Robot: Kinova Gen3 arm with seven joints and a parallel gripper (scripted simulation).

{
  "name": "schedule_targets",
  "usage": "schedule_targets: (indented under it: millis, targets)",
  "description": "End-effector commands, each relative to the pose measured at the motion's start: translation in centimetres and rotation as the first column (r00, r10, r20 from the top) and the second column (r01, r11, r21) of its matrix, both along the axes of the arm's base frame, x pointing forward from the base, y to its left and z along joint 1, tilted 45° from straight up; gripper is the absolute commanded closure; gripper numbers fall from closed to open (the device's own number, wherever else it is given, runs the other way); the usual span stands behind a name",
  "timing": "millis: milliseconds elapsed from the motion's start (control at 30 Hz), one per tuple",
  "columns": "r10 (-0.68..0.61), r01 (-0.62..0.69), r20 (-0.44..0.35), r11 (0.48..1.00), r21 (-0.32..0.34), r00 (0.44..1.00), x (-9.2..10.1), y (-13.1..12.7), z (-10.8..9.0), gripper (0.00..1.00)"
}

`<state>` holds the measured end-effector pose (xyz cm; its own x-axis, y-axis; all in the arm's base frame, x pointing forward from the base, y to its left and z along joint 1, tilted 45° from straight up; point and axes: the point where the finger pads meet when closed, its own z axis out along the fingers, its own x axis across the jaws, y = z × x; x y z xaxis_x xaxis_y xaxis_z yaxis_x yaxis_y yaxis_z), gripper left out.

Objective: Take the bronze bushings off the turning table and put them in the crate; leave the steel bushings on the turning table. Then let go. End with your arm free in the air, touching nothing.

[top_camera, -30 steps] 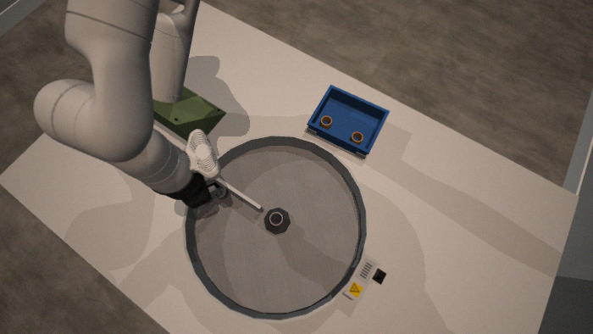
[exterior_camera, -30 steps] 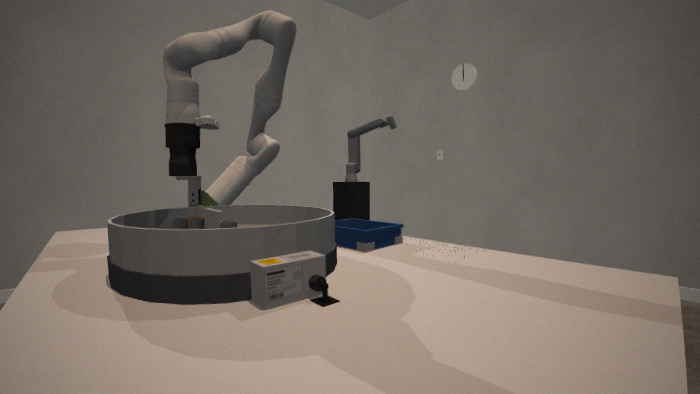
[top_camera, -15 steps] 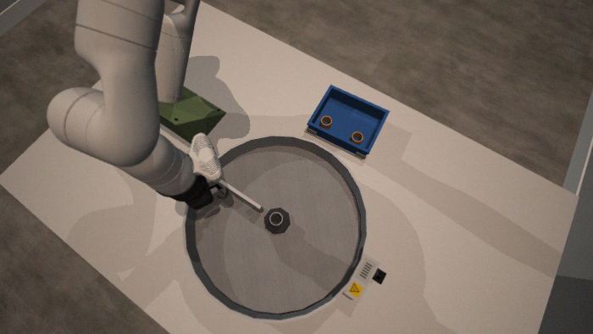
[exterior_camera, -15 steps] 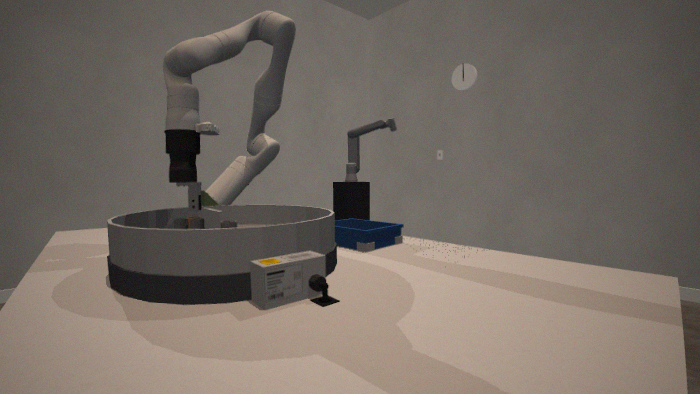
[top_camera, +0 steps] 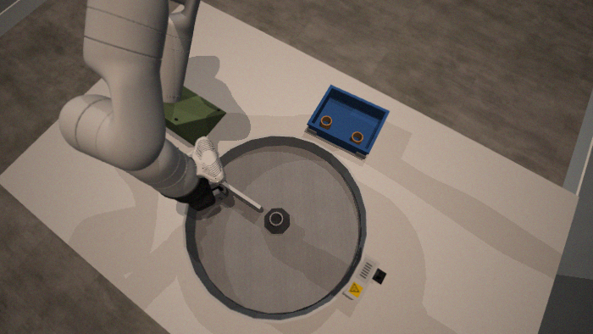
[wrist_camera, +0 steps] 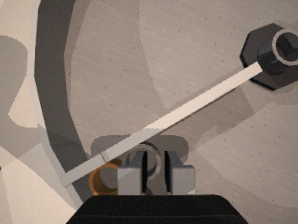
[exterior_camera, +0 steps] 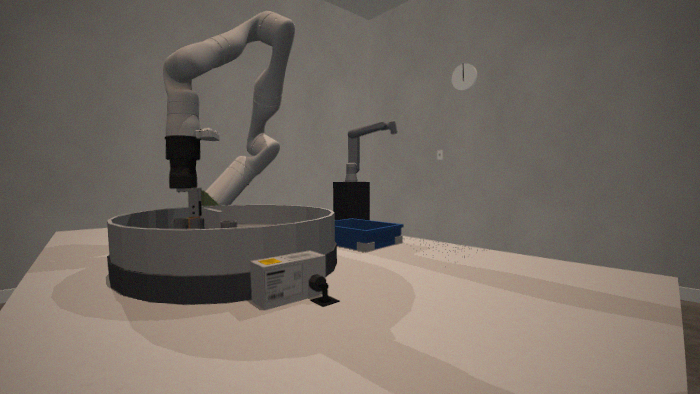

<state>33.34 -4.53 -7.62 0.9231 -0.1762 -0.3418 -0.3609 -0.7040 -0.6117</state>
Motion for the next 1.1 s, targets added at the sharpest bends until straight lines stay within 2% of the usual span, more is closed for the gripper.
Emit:
schedule_targets:
  millis: [0,1067]
  targets:
    - [0.000,0.000,-0.001,1.000,0.000,1.000,-0.05,0.00,-0.06,0.60]
    - [0.000,0.000,-0.001,1.000,0.000,1.000,-0.23,0.93,-1.02,0.60]
